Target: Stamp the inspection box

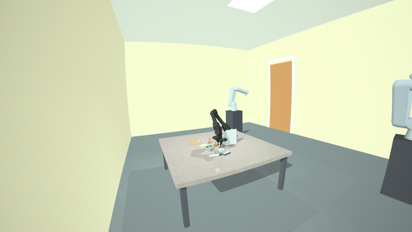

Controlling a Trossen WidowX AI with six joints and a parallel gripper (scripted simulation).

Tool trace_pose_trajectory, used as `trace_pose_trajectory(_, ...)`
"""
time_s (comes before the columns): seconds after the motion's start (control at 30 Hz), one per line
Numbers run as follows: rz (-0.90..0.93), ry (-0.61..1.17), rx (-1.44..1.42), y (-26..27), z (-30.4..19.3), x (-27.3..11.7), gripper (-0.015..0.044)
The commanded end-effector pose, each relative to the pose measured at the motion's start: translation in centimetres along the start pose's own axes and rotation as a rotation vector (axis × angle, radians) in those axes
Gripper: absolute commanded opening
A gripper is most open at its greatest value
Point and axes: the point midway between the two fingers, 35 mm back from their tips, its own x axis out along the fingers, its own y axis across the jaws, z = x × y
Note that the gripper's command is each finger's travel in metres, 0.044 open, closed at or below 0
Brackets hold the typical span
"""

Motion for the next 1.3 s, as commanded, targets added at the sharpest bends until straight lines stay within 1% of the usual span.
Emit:
trace_pose_trajectory(0.0, -0.006, 0.003, -0.011, 0.0, -0.2, 0.8, 0.0)
trace_pose_trajectory(0.33, -0.008, 0.004, -0.01, -0.1, -0.3, 2.0, 0.0)
trace_pose_trajectory(0.67, -0.003, 0.003, 0.0, -0.1, -0.2, 1.7, 0.0263)
trace_pose_trajectory(0.77, -0.002, 0.003, 0.0, -0.1, -0.2, 1.4, 0.0268)
trace_pose_trajectory(0.8, -0.001, 0.002, -0.001, 0.0, 0.0, 0.7, 0.0268)
trace_pose_trajectory(0.97, 0.001, 0.002, -0.01, 0.3, 0.3, -7.5, 0.0268)
trace_pose_trajectory(1.03, -0.001, 0.003, -0.012, 0.2, 0.0, -9.6, 0.0268)
trace_pose_trajectory(1.27, -0.002, 0.004, -0.012, 0.2, -0.1, -10.1, 0.0268)
